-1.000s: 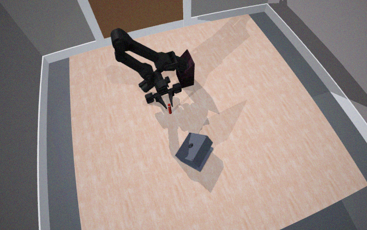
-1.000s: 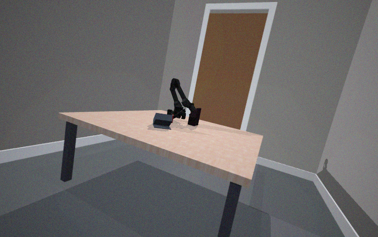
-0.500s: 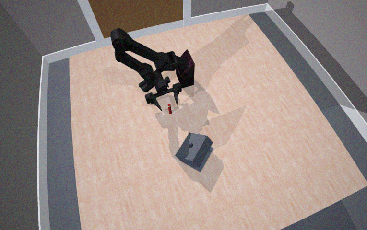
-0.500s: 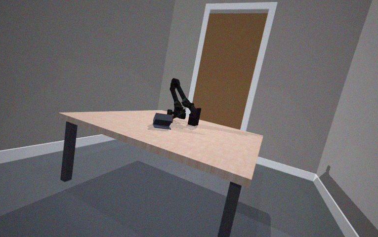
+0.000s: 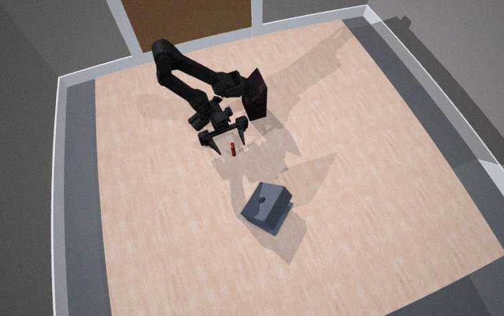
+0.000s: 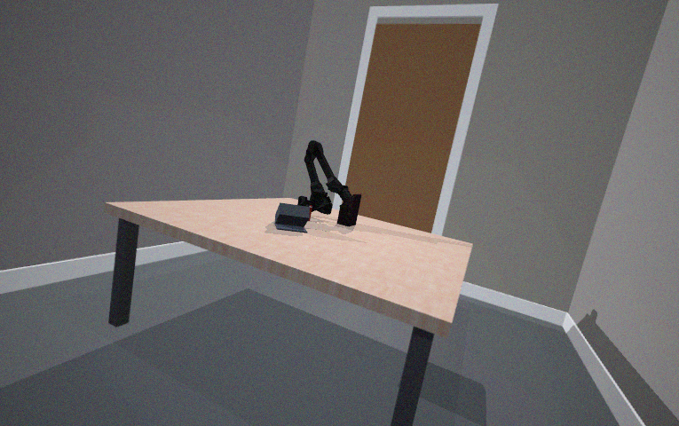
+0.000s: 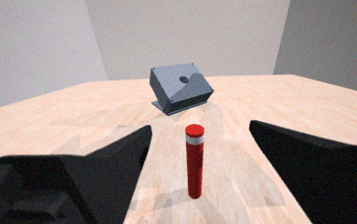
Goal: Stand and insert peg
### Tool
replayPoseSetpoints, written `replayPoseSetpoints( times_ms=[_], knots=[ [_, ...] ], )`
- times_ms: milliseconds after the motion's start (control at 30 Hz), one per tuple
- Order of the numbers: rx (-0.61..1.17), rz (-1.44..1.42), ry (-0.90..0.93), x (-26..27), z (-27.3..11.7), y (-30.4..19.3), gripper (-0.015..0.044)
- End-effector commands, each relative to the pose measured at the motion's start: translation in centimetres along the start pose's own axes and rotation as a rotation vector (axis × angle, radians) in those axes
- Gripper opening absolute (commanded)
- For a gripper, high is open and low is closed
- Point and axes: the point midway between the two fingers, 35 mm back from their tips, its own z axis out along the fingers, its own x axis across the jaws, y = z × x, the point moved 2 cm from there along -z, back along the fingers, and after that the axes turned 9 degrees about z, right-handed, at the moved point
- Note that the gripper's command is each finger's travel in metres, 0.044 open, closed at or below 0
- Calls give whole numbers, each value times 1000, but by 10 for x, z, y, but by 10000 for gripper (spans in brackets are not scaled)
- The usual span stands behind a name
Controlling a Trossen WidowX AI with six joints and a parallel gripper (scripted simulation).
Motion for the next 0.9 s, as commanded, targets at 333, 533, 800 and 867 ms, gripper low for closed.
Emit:
replayPoseSetpoints(
  times_ms=[333, 533, 800, 867],
  knots=[
    [111, 143, 179, -5, 21, -6, 440],
    [208, 230, 256, -7, 31, -9, 440],
    [362, 336, 326, -10, 45, -9, 440],
    [404, 360, 336, -12, 49, -8, 440]
  ],
)
